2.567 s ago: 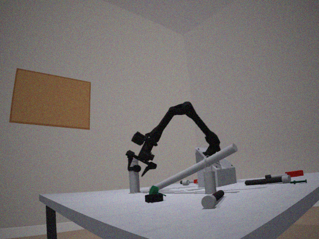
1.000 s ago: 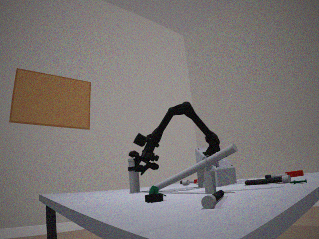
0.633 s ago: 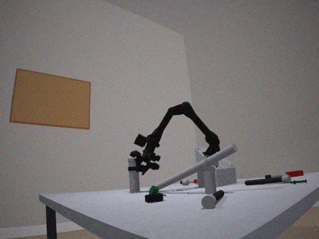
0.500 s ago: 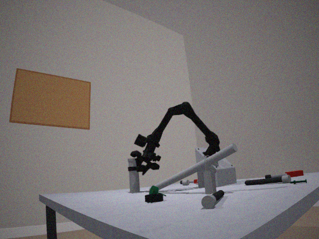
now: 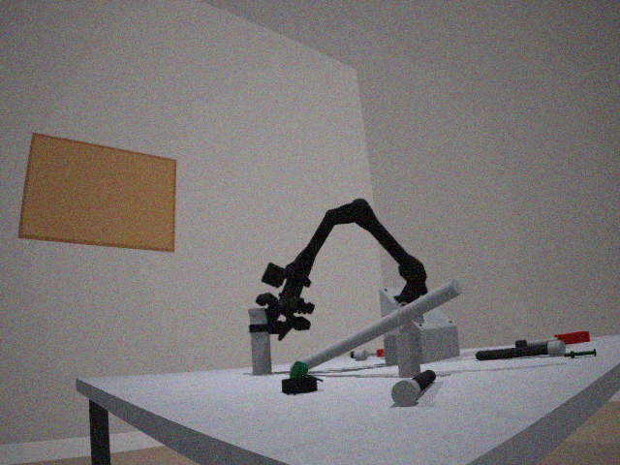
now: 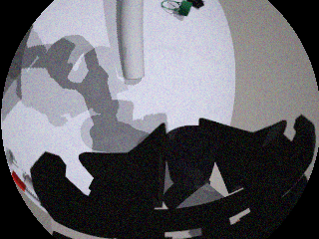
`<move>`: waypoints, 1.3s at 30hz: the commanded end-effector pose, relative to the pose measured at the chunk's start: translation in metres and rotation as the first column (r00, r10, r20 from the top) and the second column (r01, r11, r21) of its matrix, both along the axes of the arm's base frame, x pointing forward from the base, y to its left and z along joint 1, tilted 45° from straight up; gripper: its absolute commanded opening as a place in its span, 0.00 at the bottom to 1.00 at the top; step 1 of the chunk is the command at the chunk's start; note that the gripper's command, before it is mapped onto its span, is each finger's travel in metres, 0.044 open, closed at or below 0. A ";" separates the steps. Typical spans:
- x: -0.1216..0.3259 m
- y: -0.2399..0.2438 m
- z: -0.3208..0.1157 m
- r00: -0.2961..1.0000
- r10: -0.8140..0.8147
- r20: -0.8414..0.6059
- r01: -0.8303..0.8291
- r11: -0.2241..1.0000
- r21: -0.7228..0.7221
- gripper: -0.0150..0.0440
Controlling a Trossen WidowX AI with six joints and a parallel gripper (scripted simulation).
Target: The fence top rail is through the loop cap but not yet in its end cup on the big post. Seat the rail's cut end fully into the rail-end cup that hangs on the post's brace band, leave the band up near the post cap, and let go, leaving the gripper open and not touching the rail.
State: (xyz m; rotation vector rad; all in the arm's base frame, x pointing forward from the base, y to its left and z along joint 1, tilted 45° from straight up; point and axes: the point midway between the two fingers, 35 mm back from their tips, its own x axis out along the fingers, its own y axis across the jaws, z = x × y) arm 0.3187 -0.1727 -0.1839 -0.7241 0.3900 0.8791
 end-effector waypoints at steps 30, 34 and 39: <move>0.000 -0.001 0.017 1.000 -0.005 -0.002 0.005 1.000 0.001 0.97; 0.000 -0.001 0.032 1.000 -0.006 -0.003 0.006 1.000 0.000 1.00; -0.002 0.000 0.051 1.000 -0.007 -0.004 0.007 1.000 -0.001 1.00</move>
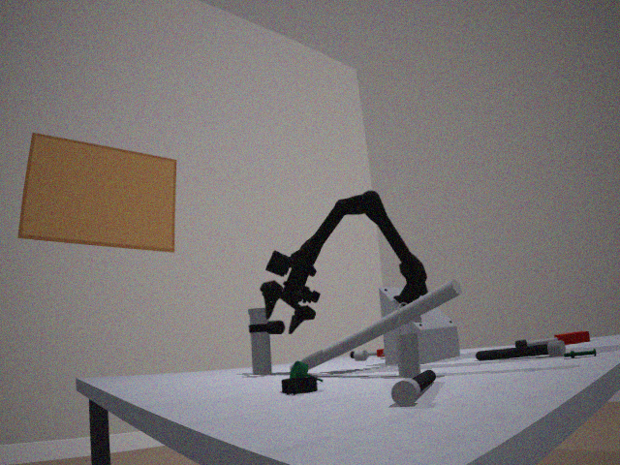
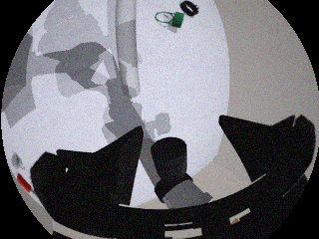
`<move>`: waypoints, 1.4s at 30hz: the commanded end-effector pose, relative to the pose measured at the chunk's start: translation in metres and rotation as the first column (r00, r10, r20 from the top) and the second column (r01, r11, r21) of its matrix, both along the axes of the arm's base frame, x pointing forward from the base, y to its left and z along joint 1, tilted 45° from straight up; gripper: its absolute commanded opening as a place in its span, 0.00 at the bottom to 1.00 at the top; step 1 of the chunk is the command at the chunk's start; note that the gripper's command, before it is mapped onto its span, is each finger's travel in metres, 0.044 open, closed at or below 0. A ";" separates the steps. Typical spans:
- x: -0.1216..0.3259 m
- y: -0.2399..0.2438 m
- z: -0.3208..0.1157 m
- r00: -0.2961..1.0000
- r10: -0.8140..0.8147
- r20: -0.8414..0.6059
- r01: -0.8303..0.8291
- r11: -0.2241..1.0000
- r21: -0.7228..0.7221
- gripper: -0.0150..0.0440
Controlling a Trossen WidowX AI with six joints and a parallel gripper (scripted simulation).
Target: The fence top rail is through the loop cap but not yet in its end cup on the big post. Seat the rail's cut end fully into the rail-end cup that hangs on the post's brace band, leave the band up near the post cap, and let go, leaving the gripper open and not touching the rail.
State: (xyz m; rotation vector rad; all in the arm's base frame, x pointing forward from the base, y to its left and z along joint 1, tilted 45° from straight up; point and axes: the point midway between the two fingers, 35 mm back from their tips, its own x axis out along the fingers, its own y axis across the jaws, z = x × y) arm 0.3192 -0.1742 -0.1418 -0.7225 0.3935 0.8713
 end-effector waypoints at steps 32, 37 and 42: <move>-0.025 0.026 0.162 0.136 -0.270 -0.953 0.986 0.127 0.104 1.00; -0.025 0.026 0.162 0.136 -0.270 -0.953 0.986 0.127 0.104 1.00; -0.023 0.031 0.159 0.184 -0.297 -0.937 0.970 0.210 0.124 1.00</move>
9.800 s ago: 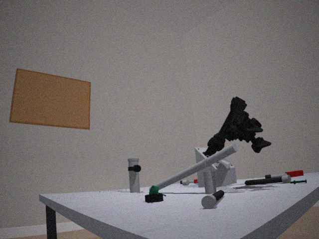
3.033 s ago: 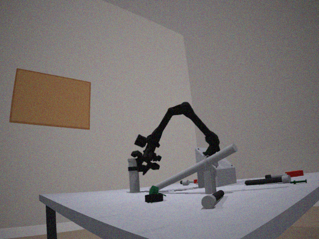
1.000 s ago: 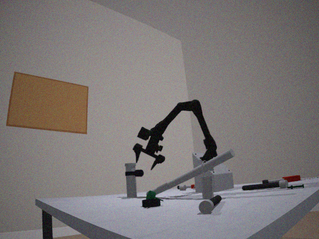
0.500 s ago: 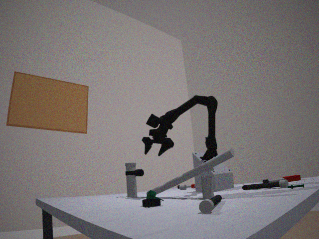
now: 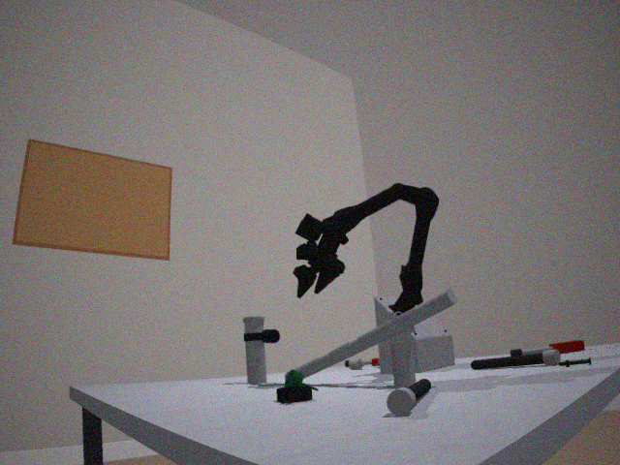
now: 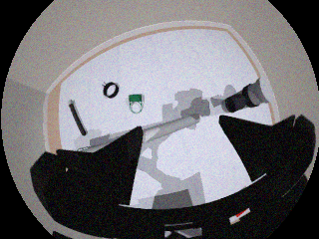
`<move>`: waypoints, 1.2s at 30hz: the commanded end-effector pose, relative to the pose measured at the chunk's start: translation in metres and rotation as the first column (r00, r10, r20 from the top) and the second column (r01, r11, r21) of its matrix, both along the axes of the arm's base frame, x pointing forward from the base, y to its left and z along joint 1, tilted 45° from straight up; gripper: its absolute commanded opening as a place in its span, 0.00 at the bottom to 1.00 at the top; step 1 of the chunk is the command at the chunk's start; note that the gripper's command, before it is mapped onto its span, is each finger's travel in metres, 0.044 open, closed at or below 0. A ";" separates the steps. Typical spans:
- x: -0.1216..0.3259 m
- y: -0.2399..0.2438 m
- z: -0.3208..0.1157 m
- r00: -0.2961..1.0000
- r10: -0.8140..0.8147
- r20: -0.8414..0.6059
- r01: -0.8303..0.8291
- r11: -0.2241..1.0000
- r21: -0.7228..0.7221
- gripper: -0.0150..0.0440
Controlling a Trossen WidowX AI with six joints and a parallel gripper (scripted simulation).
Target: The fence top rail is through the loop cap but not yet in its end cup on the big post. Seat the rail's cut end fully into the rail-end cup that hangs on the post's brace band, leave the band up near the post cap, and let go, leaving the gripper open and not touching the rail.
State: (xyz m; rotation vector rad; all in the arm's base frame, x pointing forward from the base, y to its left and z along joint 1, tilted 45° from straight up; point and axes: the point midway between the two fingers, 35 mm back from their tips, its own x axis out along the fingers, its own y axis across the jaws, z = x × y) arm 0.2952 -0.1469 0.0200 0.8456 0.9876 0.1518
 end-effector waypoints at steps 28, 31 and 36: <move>0.027 0.089 -0.047 -0.158 0.978 0.139 -0.642 0.005 -0.767 1.00; 0.027 0.089 -0.047 -0.158 0.978 0.139 -0.642 0.005 -0.767 1.00; 0.030 0.105 -0.063 -0.157 0.978 0.140 -0.642 0.006 -0.766 1.00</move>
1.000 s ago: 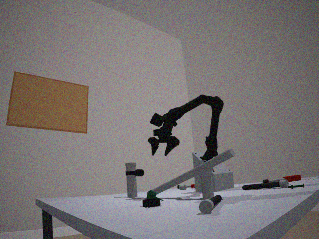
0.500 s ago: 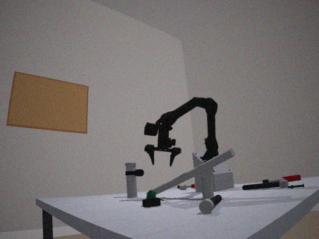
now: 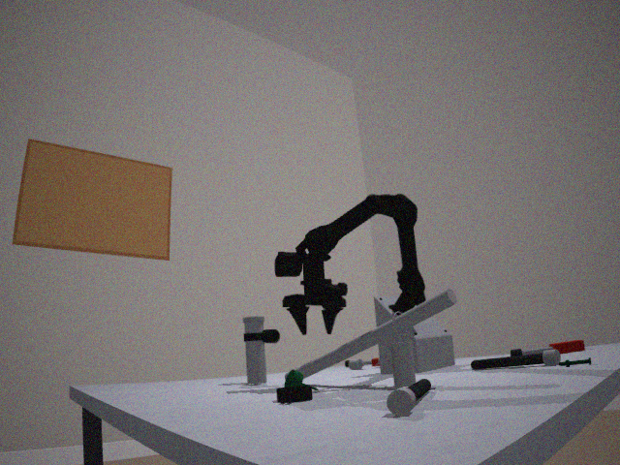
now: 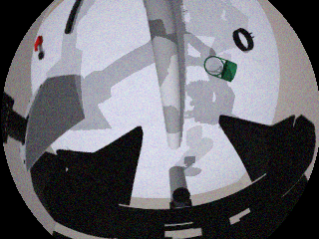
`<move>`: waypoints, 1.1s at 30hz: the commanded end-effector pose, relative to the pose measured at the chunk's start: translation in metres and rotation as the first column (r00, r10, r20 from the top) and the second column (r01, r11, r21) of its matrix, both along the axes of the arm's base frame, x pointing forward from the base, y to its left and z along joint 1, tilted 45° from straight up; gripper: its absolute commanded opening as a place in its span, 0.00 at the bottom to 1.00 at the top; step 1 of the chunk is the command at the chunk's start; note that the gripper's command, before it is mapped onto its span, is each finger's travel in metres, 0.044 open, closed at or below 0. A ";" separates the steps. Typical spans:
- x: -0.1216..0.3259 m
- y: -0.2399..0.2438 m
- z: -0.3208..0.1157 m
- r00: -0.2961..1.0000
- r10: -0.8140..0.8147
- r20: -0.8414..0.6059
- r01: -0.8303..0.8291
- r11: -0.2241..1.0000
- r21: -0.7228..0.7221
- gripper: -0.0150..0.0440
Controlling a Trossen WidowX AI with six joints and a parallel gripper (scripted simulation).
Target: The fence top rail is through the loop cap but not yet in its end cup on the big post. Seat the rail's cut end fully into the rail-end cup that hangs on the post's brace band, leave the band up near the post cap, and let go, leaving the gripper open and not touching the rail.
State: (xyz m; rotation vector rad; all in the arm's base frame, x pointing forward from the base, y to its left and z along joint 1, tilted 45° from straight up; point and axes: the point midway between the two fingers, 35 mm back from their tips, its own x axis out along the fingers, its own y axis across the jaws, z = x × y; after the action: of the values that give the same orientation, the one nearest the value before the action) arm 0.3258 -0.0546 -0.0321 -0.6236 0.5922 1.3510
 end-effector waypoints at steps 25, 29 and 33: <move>0.005 0.046 -0.045 1.000 0.008 -0.012 -0.008 1.000 0.007 1.00; 0.006 0.051 -0.049 1.000 0.008 -0.012 -0.008 1.000 0.007 1.00; 0.007 0.055 -0.054 1.000 0.008 -0.012 -0.008 1.000 0.007 1.00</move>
State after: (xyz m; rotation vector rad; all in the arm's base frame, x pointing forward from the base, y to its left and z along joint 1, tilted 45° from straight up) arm 0.3339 -0.0034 -0.0825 -0.6264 0.5936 1.3645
